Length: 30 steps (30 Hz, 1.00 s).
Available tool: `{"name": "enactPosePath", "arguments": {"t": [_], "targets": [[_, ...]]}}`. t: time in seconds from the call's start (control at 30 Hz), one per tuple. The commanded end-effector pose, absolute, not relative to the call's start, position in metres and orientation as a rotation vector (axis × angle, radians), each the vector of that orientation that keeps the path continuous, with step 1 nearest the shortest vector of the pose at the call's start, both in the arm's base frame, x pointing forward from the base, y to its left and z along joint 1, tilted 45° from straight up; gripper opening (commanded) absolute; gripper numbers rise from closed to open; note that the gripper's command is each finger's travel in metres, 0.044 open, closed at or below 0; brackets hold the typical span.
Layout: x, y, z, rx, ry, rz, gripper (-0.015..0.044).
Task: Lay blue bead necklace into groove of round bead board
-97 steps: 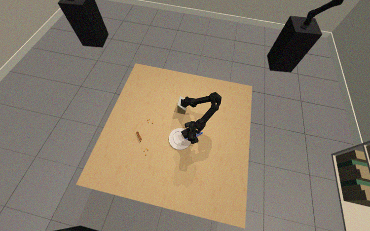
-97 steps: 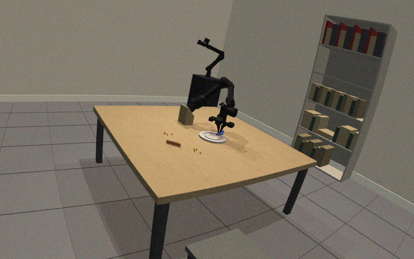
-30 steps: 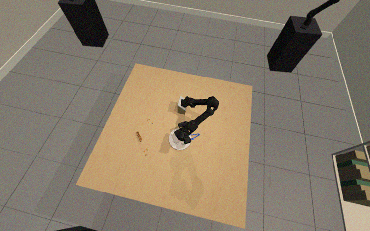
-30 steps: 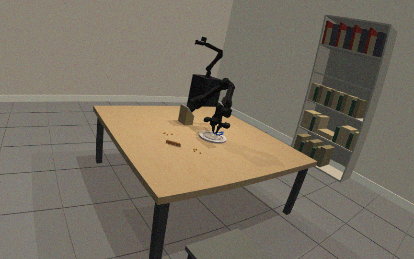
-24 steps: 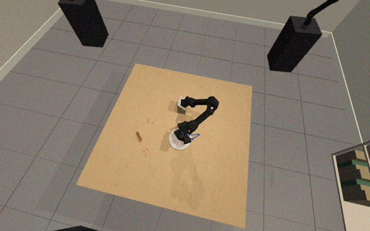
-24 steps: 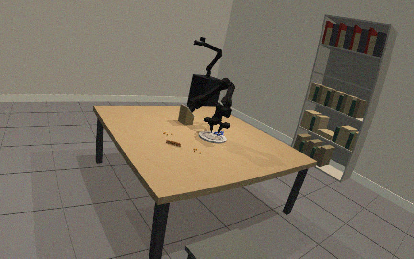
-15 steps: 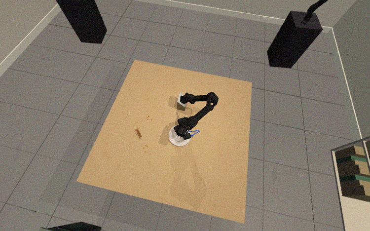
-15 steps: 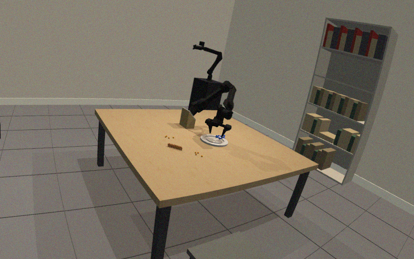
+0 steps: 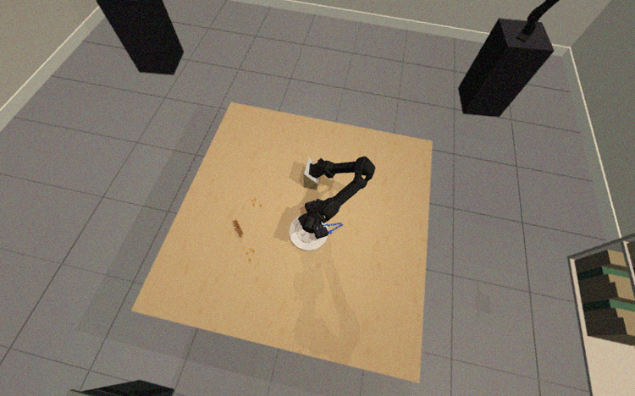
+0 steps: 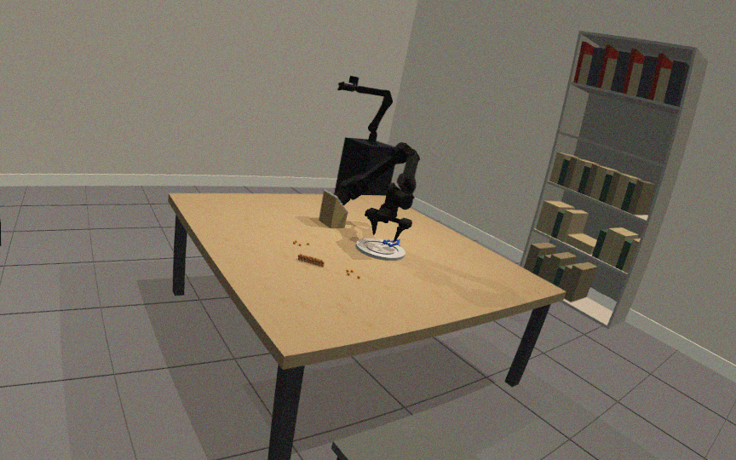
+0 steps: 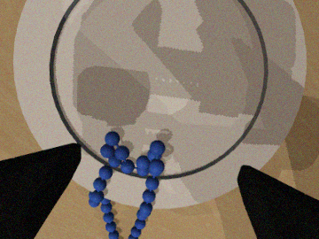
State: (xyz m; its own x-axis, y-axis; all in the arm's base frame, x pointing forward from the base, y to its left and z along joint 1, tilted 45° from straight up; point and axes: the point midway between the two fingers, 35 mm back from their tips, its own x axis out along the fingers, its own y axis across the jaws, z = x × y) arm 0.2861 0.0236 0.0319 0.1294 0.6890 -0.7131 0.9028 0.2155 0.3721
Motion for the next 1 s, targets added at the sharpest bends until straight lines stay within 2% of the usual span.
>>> {"name": "enactPosePath", "arguments": {"t": [0.0, 0.8, 0.97], "targets": [[0.286, 0.023, 0.033, 1.527, 1.612, -0.306, 0.0440], [0.286, 0.023, 0.033, 1.527, 1.612, -0.306, 0.0440], [0.278, 0.039, 0.055, 1.550, 1.615, -0.332, 0.0309]]}}
